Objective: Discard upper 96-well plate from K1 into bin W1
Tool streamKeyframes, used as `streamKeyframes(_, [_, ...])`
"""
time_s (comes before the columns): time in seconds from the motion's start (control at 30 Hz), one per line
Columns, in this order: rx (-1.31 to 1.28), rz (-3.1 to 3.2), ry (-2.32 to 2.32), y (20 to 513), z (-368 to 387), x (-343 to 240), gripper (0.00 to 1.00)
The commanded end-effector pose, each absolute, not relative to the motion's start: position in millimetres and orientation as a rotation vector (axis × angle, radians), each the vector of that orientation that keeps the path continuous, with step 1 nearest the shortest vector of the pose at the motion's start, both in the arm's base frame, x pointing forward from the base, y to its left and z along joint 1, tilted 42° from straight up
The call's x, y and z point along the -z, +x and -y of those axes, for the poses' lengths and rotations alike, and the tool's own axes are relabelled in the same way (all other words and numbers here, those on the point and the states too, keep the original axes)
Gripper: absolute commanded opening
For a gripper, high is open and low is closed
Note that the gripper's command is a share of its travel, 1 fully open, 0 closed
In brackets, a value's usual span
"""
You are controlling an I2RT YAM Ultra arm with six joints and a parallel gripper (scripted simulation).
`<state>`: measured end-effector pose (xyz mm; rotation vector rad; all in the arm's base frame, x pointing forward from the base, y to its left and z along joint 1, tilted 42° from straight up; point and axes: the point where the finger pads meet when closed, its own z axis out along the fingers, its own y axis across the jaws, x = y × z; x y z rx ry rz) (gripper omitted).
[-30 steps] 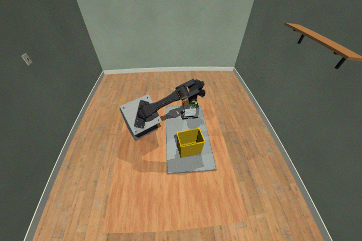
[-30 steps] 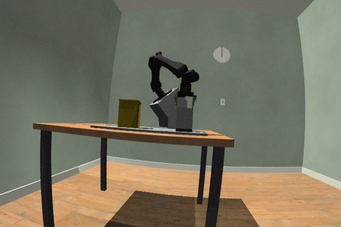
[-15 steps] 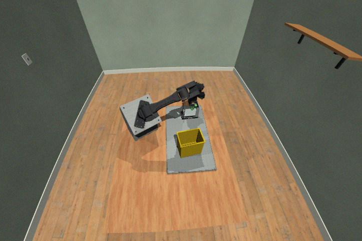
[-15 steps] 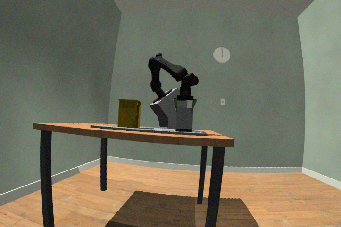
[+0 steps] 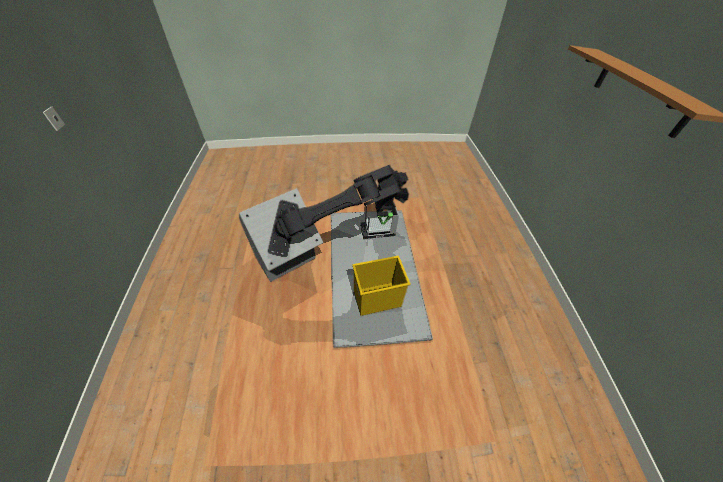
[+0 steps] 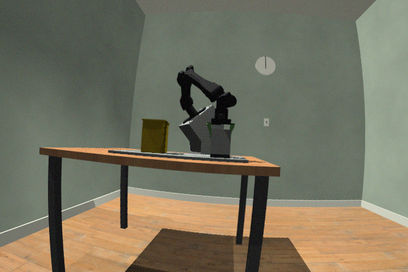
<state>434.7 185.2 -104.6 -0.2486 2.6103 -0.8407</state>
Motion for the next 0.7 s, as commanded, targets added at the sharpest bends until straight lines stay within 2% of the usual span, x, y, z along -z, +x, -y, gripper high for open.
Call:
streamKeyframes(0.0, [0.847, -2.599, -0.306, 428, -191, 115, 1.00])
streamKeyframes(0.13, [0.850, -2.604, -0.291, 432, -184, 117, 1.00])
streamKeyframes(0.17, [0.815, -2.581, -0.285, 437, -193, 103, 1.00])
streamKeyframes(0.67, [0.825, -2.593, -0.278, 449, -177, 131, 1.00])
